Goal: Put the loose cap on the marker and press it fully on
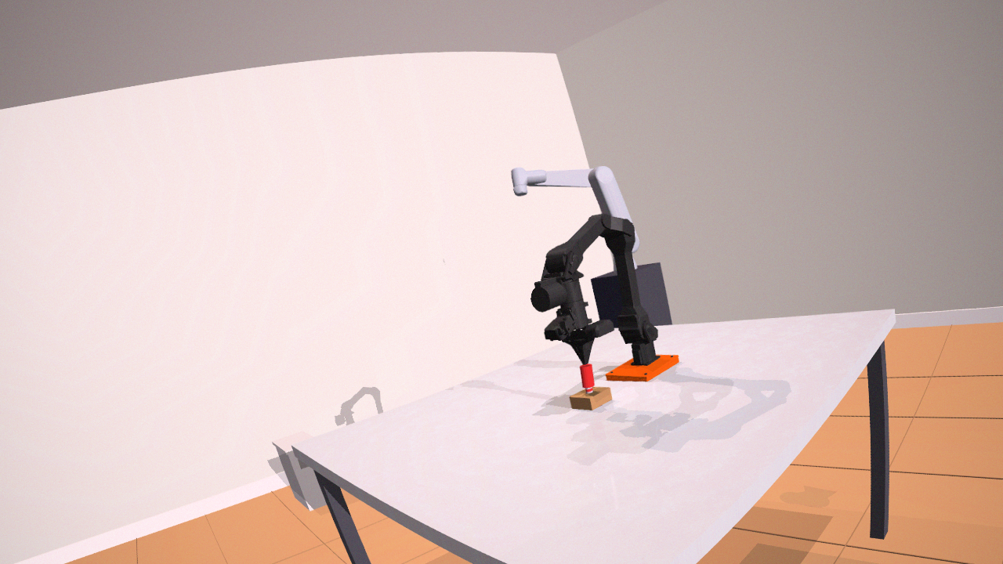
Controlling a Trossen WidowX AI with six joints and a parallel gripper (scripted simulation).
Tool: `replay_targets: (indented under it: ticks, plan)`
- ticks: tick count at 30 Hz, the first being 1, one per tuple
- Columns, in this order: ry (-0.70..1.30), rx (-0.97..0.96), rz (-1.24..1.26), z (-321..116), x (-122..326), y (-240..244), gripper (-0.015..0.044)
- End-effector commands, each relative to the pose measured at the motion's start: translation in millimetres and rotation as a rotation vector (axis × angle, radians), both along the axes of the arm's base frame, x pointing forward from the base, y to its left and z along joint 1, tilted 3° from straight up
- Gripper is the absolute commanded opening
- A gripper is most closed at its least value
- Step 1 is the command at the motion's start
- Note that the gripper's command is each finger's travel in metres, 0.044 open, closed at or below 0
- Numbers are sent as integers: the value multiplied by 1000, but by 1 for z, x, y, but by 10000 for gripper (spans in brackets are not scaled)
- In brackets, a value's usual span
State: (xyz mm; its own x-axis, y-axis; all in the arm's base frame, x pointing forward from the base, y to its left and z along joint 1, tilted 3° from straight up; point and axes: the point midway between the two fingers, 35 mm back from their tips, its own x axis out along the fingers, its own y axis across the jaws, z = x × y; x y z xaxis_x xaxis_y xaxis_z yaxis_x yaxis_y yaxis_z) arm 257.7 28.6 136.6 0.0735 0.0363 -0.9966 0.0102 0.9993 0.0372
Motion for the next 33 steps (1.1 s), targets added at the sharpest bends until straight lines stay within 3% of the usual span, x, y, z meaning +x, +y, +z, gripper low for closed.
replay_targets:
  ticks: [1, 15, 23, 26, 33]
  plan:
    - [1, -4, -4, -6, 0, 0, 0]
    - [-9, -4, -1, -7, 3, 0, 0]
    - [-6, -4, -1, 73, -3, -3, 0]
    - [-5, -4, -1, 80, -5, -3, 0]
    - [-5, -4, -1, 80, -5, -3, 184]
